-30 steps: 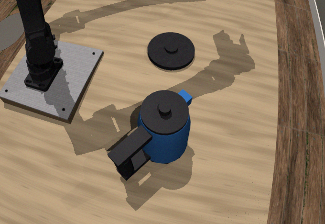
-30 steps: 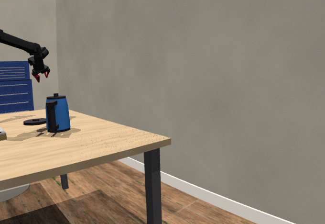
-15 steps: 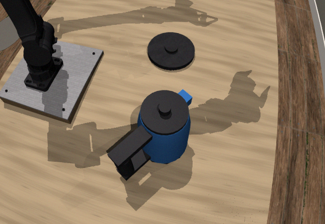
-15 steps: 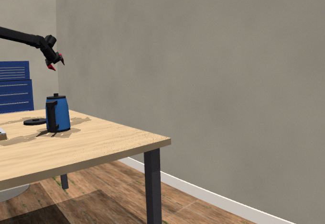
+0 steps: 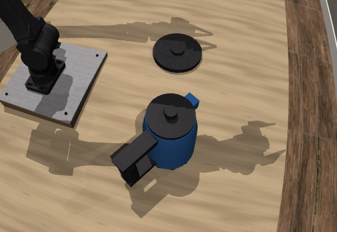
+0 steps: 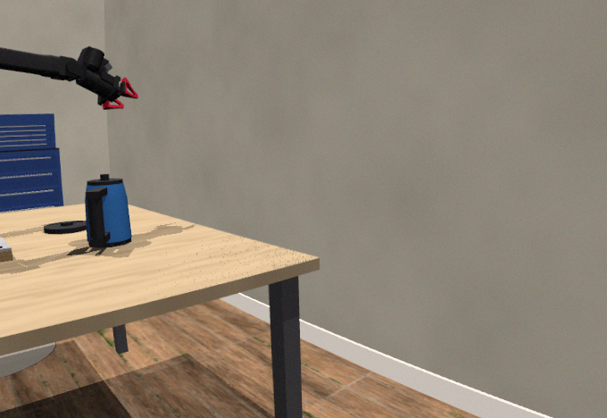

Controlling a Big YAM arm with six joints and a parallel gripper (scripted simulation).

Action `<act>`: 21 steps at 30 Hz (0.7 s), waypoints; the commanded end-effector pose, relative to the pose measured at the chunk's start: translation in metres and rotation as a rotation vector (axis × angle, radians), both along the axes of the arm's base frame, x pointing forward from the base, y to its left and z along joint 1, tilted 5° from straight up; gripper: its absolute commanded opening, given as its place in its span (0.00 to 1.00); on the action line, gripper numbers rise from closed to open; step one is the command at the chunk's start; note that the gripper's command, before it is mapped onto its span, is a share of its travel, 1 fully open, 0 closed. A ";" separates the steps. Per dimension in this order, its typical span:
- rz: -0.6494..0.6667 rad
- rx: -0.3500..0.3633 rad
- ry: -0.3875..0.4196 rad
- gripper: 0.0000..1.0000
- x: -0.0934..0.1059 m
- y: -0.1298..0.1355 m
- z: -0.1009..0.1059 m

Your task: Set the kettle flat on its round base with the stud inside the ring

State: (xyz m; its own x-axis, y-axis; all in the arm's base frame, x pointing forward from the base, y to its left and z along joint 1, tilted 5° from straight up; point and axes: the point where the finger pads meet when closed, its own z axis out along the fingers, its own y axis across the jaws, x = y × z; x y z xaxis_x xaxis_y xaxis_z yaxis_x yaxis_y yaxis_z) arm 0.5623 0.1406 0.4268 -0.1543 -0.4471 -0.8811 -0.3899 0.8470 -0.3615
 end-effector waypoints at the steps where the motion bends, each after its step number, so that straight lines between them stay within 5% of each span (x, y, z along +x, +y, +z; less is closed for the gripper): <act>1: -0.080 0.127 -0.077 0.74 -0.009 -0.026 0.038; 14: -0.267 0.325 -0.202 0.74 -0.030 -0.103 0.067; 15: -0.248 0.355 -0.274 0.74 -0.034 -0.098 0.112; 17: -0.299 0.363 -0.228 0.74 -0.036 -0.117 0.072; 21: -0.329 0.401 -0.258 0.74 -0.042 -0.131 0.079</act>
